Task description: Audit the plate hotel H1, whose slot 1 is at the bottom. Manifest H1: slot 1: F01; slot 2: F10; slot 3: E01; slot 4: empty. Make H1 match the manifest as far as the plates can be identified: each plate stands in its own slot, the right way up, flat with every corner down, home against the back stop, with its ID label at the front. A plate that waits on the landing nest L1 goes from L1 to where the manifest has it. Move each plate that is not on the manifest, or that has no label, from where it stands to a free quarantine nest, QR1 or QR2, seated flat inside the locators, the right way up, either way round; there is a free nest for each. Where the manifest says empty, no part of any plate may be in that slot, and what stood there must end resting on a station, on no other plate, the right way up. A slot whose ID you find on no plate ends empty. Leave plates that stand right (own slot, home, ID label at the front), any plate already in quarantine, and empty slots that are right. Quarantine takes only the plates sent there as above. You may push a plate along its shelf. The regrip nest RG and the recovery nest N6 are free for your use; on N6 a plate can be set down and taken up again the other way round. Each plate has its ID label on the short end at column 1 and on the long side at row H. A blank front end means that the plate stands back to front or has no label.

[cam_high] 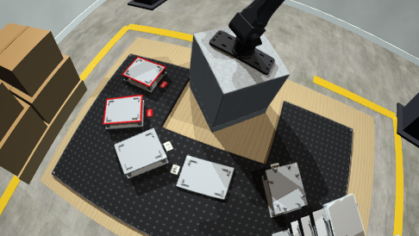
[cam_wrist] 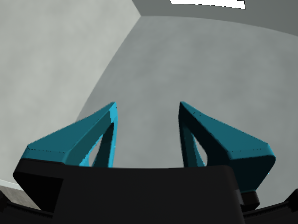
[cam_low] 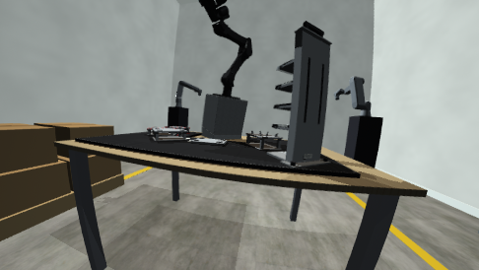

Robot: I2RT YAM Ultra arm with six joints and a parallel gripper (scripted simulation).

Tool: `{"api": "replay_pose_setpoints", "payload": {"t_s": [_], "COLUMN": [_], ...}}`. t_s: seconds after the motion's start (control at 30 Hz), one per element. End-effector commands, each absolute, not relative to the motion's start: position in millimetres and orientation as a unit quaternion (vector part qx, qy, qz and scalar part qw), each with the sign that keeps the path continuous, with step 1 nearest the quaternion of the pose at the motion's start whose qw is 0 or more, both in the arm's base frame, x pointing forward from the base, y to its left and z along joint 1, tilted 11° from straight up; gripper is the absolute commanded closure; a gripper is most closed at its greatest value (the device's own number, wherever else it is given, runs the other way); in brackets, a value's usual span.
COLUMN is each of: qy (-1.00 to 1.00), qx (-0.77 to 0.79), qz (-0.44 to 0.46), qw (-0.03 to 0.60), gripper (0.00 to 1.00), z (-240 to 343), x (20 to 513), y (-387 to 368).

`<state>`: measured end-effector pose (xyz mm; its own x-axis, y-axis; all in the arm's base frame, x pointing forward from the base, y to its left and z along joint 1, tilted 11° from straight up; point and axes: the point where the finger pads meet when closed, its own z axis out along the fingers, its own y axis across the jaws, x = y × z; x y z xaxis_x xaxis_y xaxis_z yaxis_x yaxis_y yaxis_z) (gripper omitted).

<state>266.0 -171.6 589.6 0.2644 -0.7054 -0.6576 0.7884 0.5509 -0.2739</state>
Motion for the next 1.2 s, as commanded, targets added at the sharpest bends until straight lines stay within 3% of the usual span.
{"api": "replay_pose_setpoints", "payload": {"t_s": [0.0, 1.17], "qy": [0.414, 0.543], "qx": [0.050, 0.025], "qz": [-0.449, -0.363], "qw": [0.791, 0.757], "gripper": [1.00, 1.00], "z": [587, 516], "x": [271, 345], "y": [-172, -173]}}
